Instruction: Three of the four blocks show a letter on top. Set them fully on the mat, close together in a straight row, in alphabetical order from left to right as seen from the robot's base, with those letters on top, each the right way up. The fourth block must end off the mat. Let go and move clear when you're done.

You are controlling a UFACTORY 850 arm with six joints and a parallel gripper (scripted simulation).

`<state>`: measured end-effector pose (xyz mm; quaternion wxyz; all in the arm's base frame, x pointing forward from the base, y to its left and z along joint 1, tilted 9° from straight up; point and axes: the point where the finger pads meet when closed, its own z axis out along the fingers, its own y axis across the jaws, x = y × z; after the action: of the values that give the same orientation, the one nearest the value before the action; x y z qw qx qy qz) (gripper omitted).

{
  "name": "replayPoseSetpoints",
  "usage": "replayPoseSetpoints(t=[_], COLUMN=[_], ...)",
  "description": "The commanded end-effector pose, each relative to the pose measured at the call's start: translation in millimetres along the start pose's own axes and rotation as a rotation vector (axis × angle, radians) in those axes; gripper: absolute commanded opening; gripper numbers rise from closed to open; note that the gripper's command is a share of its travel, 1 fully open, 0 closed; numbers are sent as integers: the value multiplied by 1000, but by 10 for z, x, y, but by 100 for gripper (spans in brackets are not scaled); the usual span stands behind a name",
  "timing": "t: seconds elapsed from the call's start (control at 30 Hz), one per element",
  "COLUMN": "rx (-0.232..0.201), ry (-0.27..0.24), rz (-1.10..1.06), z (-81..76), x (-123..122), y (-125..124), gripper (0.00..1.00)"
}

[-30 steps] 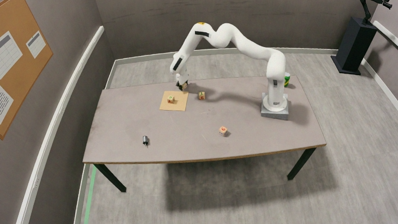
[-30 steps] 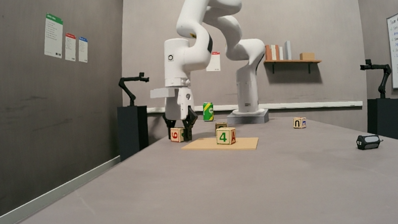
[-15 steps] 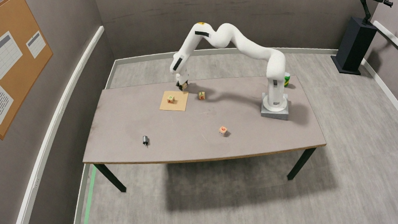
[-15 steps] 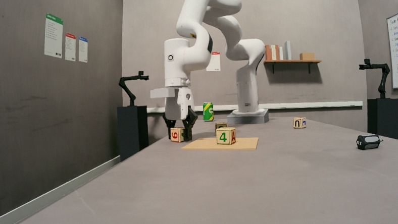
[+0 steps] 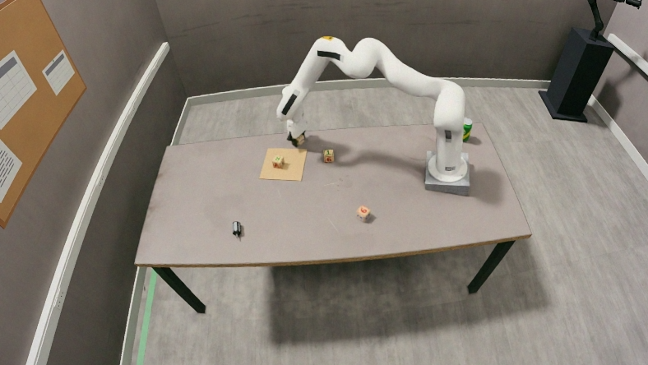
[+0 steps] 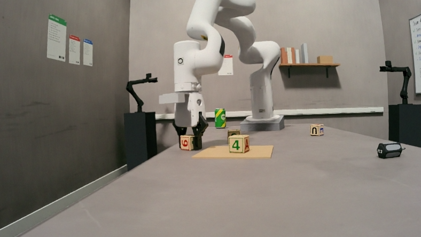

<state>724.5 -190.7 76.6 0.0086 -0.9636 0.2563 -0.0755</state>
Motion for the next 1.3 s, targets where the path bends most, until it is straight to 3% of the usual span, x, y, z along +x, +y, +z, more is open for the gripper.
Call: replayPoseSetpoints(t=[0.0,0.23,0.27,1.27], rx=[1,1,1,1], ry=[2,2,2,2], rz=[0,0,0,0], z=[-12,-12,-12,-12], x=[11,11,11,11], y=[-3,-3,-3,-3], gripper=[65,65,44,44])
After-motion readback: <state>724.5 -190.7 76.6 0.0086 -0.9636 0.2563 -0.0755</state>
